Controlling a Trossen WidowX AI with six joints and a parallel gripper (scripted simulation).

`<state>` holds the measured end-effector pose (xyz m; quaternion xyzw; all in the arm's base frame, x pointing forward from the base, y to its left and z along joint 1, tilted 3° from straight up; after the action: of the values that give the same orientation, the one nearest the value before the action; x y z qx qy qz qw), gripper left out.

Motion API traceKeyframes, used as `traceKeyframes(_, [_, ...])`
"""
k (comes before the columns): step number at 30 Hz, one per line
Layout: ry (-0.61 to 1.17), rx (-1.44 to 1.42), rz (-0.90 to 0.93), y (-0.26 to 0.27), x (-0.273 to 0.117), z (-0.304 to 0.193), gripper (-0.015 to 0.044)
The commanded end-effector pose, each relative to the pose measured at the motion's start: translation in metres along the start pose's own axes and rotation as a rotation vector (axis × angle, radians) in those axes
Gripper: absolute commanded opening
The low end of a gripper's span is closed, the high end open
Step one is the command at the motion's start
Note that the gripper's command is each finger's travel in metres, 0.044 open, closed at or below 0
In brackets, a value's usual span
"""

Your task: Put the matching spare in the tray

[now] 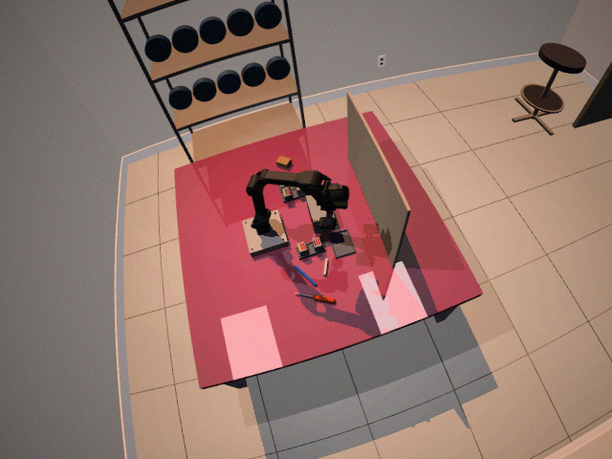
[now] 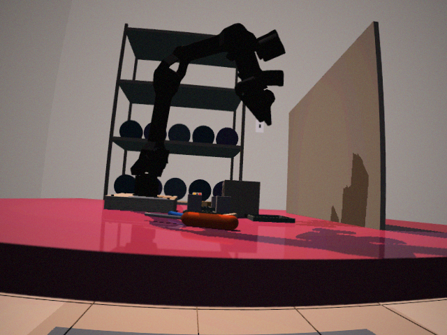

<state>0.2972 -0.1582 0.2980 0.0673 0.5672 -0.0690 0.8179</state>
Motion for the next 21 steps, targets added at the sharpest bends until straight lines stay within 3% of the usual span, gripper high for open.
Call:
traceKeyframes(1, [0.123,-0.145,0.019,0.057,0.026,0.017,0.0440])
traceKeyframes(9, [0.315,-0.430,-0.004,0.169,0.064,0.018,0.0440])
traceKeyframes(21, [0.319,-0.436,-0.006,0.171,0.065,0.018,0.0440])
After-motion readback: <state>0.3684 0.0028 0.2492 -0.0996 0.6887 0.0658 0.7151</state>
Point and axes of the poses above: the point midway between the two fingers, 35 mm back from their tips, its own x axis out along the fingers, its own y axis across the jaws, z = x × y, the point moved 5 cm from there along -x, back along the fingers, and after that the axes turned 15 degrees about -x, right-handed, at the moved point
